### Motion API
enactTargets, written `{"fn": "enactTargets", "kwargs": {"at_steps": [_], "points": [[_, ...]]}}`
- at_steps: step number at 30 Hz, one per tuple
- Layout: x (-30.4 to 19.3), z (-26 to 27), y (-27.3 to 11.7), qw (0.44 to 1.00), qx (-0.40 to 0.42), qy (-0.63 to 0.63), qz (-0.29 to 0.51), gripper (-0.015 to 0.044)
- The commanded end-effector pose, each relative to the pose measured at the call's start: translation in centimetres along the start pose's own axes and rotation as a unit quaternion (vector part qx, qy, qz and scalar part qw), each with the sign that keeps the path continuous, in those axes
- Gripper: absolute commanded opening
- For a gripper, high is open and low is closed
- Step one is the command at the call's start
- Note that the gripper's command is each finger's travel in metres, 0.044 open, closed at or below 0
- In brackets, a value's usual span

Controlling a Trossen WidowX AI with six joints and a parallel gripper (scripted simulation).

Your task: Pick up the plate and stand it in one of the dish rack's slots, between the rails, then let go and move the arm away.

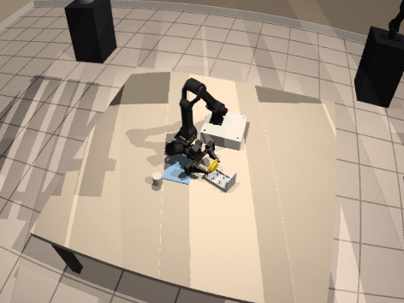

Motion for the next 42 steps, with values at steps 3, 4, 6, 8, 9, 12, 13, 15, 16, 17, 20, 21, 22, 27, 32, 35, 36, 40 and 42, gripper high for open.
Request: {"fn": "enactTargets", "kwargs": {"at_steps": [3,4,6,8,9,12,13,15,16,17,20,21,22,27,32,35,36,40,42], "points": [[0.0,0.0,0.0,1.0,0.0,0.001,0.0,0.0],[0.0,0.0,0.0,1.0,0.0,0.001,0.0,0.0],[0.0,0.0,0.0,1.0,0.0,0.001,0.0,0.0],[0.0,0.0,0.0,1.0,0.0,0.001,0.0,0.0],[0.0,0.0,0.0,1.0,0.0,0.001,0.0,0.0],[-0.1,-0.1,0.1,1.0,0.0,0.001,0.0,0.0],[-0.1,-0.1,0.1,1.0,0.0,0.001,0.001,0.0],[-0.1,-0.2,0.1,1.0,0.0,0.001,0.001,0.0],[-0.1,-0.2,0.2,1.0,0.0,0.001,0.001,0.0],[-0.1,-0.2,0.2,1.0,0.0,0.001,0.001,0.0],[-0.3,-0.3,0.2,1.0,0.0,0.001,0.001,0.0],[-0.6,-0.3,0.3,1.0,0.001,0.002,0.001,0.0],[-0.9,-0.3,0.3,1.0,0.001,0.002,0.001,0.0],[-1.9,0.1,0.6,1.0,0.001,0.022,0.0,0.0],[-1.8,0.0,0.6,1.0,0.002,0.022,0.0,0.0],[-1.8,0.0,0.6,1.0,0.002,0.022,0.0,0.0],[-1.8,0.0,0.6,1.0,0.002,0.022,0.0,0.0],[-1.7,-0.1,0.6,1.0,0.002,0.023,0.0,0.0],[-1.7,-0.1,0.6,1.0,0.002,0.023,0.0,0.0]]}}
Point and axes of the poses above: the point midway between the two fingers, 35 mm back from their tips, its own y axis out along the fingers, its own z axis across the jaws, x = y × z, the point moved 2 cm from there along -y, back along the fingers, and after that the axes turned 10 degrees about -y, right-handed, at the moved point
